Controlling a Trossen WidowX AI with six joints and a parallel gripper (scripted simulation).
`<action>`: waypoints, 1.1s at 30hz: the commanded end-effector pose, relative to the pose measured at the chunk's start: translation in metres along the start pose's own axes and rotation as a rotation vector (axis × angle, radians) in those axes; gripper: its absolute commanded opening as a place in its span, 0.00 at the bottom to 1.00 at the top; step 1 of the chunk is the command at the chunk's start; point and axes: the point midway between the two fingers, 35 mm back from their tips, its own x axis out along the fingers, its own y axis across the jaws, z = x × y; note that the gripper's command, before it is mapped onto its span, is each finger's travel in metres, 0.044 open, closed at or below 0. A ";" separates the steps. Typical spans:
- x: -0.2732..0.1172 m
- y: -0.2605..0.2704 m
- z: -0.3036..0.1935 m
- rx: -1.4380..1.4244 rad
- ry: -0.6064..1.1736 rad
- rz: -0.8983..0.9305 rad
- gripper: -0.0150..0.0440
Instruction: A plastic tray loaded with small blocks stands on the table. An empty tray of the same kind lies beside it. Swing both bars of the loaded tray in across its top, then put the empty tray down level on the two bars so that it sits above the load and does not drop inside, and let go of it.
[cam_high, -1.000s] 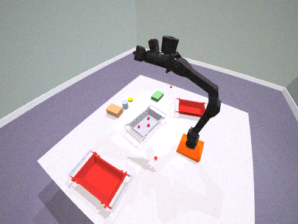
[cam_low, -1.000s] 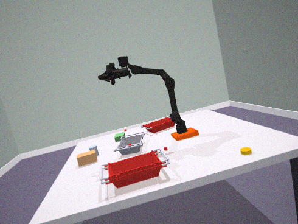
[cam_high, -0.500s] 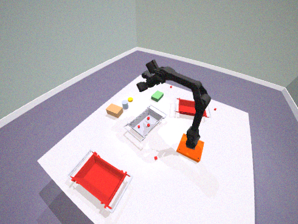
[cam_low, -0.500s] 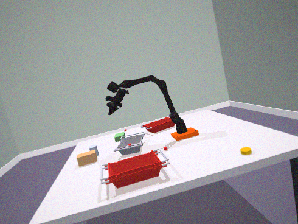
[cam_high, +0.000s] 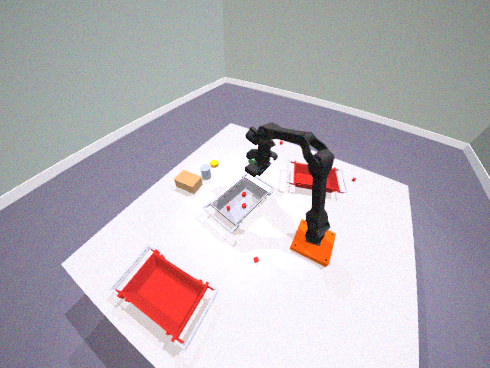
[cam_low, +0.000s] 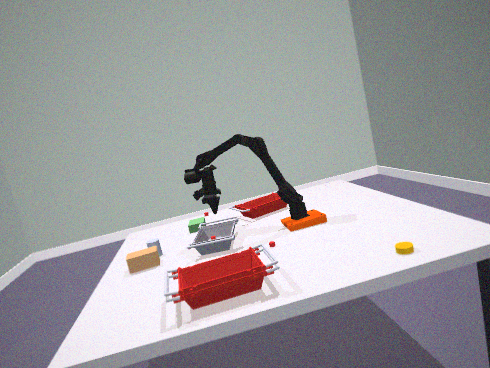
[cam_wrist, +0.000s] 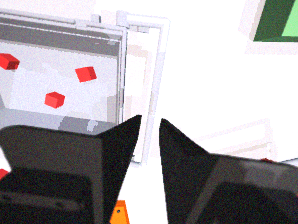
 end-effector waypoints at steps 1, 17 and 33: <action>0.002 -0.001 -0.006 -0.017 0.028 0.000 0.40; 0.049 -0.001 -0.006 -0.017 0.028 -0.001 0.40; 0.034 0.015 -0.007 -0.017 0.028 0.001 0.40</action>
